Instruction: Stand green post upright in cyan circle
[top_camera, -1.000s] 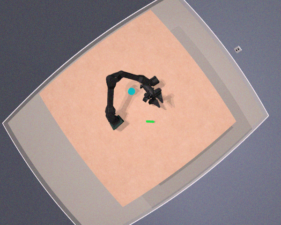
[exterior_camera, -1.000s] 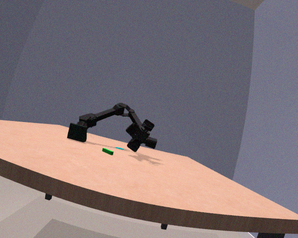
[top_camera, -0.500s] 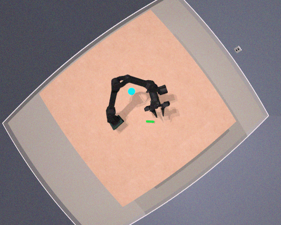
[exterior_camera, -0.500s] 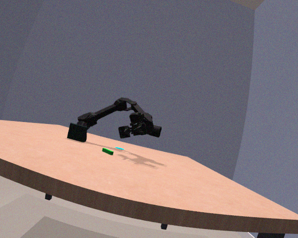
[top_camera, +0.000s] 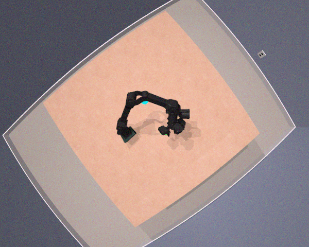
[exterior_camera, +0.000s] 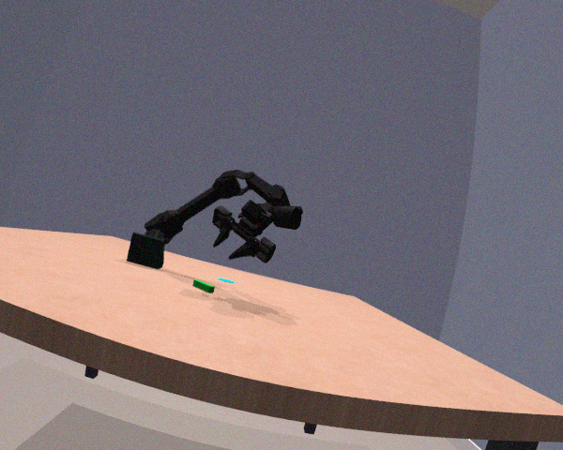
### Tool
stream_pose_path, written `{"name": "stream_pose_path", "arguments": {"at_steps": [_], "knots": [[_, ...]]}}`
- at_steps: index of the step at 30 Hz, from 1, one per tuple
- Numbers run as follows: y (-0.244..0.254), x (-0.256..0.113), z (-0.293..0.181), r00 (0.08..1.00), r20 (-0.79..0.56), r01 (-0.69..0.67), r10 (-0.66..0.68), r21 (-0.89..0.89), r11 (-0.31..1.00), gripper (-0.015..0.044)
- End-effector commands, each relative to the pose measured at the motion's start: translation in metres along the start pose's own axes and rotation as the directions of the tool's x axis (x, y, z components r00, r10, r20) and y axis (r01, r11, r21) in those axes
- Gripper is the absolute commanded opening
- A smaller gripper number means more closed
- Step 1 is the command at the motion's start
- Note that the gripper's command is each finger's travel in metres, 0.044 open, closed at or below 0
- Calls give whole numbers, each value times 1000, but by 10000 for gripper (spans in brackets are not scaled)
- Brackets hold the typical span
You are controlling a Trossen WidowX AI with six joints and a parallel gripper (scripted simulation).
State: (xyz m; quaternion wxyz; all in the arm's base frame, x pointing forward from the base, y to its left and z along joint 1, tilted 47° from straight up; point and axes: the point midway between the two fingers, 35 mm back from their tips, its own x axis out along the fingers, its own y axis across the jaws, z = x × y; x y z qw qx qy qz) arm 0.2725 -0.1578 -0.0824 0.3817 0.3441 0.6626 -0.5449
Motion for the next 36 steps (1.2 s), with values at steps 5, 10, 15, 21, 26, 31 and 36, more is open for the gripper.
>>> {"name": "stream_pose_path", "arguments": {"at_steps": [5,10,15,21,26,31,36], "knots": [[-14,5,6,957,-274,-183,92,-326,928,233],[-22,4,11,882,-435,-394,182,-467,792,233],[-31,-1,18,773,-563,-610,291,-534,586,233],[-36,-6,25,680,-630,-731,375,-547,408,233],[-35,-5,24,680,-630,-731,376,-547,408,233],[-12,27,-3,680,-629,-731,377,-547,407,233],[5,64,-40,678,-631,-733,377,-546,405,233]]}}
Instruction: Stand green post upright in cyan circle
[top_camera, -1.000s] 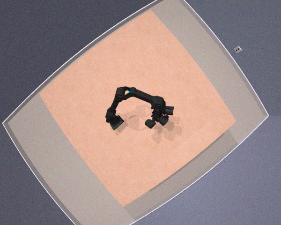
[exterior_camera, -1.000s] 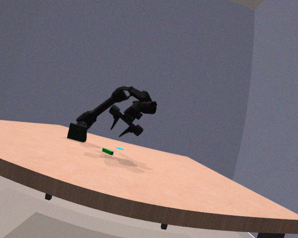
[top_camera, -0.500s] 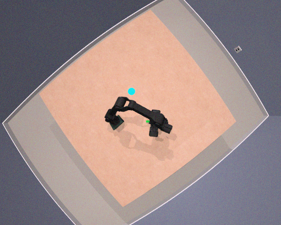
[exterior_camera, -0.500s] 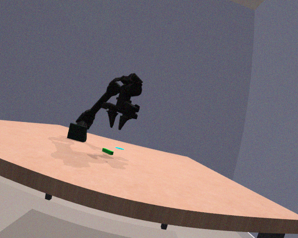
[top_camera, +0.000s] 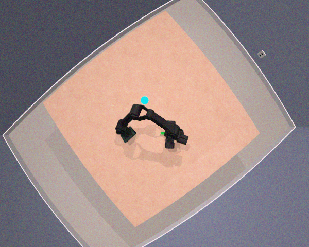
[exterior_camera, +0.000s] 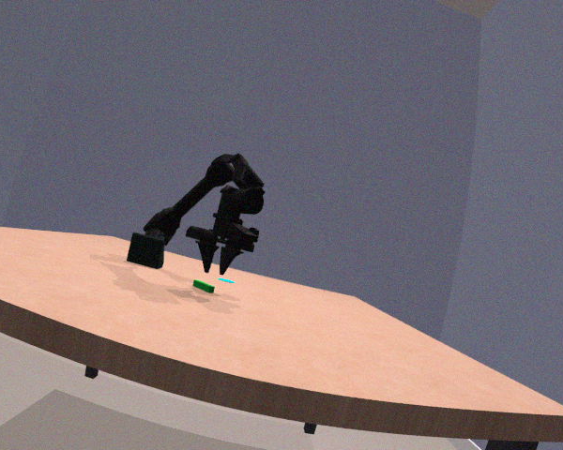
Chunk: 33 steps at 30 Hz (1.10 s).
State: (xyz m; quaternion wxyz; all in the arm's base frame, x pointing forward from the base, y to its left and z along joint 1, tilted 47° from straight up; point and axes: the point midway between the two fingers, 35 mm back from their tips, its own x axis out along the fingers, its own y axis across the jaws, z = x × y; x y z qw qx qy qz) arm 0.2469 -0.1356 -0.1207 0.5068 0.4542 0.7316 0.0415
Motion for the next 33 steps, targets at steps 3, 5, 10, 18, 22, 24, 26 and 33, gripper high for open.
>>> {"name": "stream_pose_path", "arguments": {"at_steps": [3,5,10,18,22,24,26,33], "knots": [[1,41,-8,1000,-7,-8,8,6,1000,233],[1,41,-8,1000,-7,-8,8,6,1000,233],[1,41,-8,1000,-7,-8,8,6,1000,127],[1,40,-7,1000,-7,-8,8,6,1000,23],[1,30,-5,1000,-6,-7,7,7,1000,23],[1,24,-4,1000,-5,-6,7,7,1000,23],[1,18,-3,1000,-5,-6,6,7,1000,23],[0,-3,-1,1000,-4,-5,5,7,1000,23]]}}
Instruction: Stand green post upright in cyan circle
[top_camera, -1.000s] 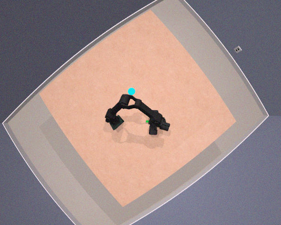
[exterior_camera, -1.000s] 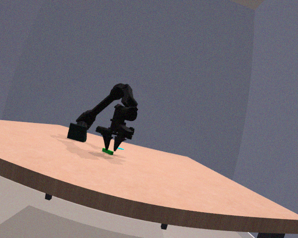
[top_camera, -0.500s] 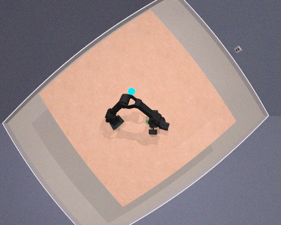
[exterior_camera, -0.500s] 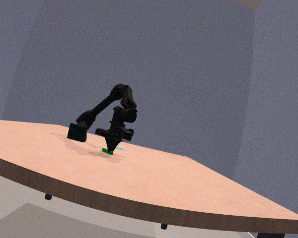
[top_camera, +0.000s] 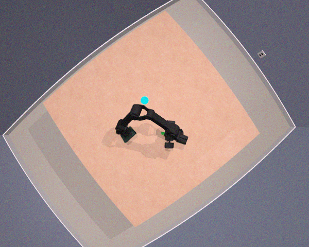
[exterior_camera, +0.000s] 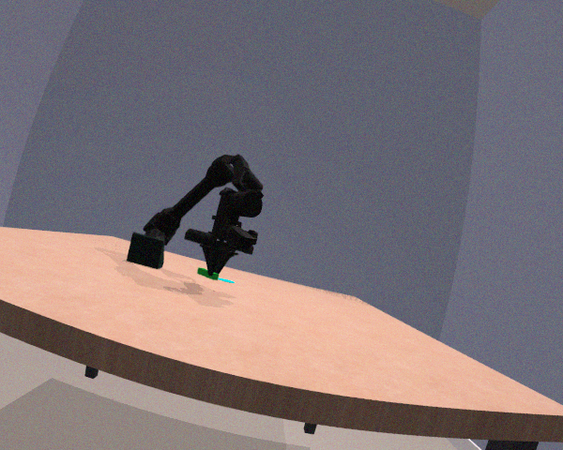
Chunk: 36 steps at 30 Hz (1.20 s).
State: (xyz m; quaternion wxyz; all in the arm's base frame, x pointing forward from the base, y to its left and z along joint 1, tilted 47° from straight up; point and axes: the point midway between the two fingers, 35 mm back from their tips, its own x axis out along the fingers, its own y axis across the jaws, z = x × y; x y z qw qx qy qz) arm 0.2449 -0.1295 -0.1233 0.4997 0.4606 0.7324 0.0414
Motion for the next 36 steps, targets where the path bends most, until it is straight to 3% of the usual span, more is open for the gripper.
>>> {"name": "stream_pose_path", "arguments": {"at_steps": [1,23,36], "knots": [[-1,-13,2,1000,6,5,-5,-6,1000,23],[-1,-82,-4,1000,5,6,-6,-5,1000,23],[28,-93,-14,1000,18,12,-11,-31,999,23]]}}
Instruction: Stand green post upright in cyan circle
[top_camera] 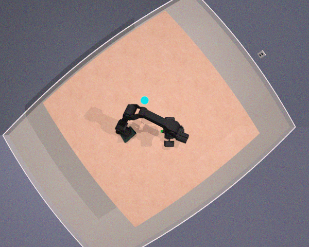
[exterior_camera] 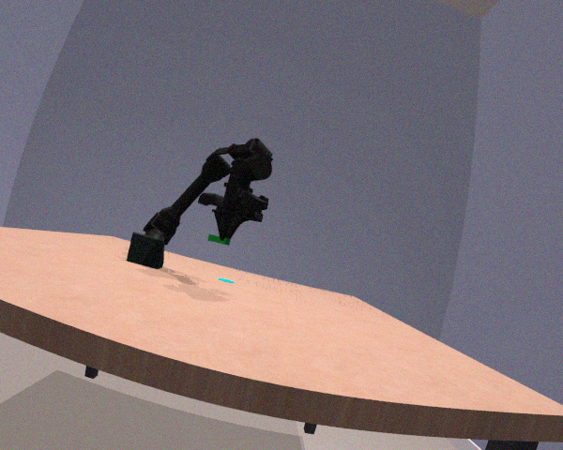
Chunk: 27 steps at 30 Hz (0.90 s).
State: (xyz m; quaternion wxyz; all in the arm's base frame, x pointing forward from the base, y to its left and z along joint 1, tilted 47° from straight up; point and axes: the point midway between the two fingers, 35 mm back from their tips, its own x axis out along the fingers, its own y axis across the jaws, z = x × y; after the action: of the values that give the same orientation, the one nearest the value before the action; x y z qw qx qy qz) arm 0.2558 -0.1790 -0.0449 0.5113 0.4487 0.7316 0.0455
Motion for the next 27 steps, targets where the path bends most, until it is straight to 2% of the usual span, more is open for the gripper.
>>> {"name": "stream_pose_path", "arguments": {"at_steps": [1,27], "knots": [[12,-4,-4,1000,6,-1,2,-5,1000,23],[88,-20,-38,999,34,5,-2,-84,996,23]]}}
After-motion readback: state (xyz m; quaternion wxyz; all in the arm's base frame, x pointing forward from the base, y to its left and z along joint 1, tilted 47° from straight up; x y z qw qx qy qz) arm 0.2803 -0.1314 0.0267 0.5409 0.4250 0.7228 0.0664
